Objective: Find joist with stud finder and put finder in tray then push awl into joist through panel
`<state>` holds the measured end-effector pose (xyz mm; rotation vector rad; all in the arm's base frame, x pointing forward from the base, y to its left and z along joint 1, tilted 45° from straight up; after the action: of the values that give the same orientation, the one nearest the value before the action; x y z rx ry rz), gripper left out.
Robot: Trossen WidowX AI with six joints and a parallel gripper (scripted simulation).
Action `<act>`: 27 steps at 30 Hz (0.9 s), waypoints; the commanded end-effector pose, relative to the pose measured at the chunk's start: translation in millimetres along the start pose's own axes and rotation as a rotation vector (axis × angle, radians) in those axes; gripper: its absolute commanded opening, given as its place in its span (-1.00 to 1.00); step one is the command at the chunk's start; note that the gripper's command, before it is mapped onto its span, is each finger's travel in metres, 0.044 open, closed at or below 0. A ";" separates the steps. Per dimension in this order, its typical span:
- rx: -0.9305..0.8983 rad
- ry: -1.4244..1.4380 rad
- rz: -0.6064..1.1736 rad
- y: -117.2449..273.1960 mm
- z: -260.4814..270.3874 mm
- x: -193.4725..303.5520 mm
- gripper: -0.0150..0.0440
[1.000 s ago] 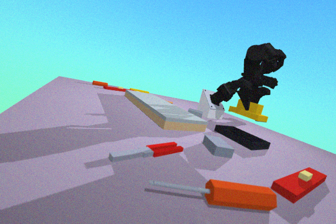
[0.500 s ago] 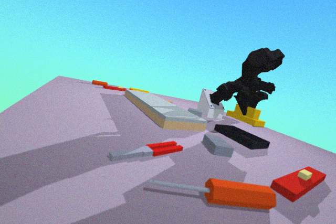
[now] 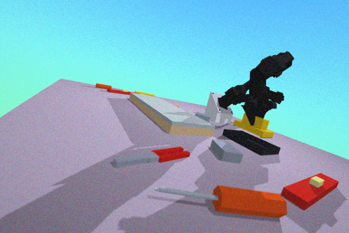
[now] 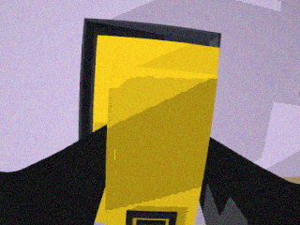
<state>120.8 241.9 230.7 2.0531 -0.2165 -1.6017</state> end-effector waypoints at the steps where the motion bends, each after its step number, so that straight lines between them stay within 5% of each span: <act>1: 0.005 -0.003 -0.001 -5.3 -0.2 0.9 -0.49; 27: 0.010 -0.007 -0.014 -38.2 4.7 7.2 -0.49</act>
<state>111.7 266.3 207.6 2.0588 -0.2090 -1.6143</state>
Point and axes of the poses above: the point midway between the two fingers, 35 mm back from their tips, its own y axis back along the fingers, its own z axis across the jaws, x = y × z, the point moved 1 cm from there along y, back along the fingers, and after that the axes turned 12 degrees about y, right-handed, at the moved point
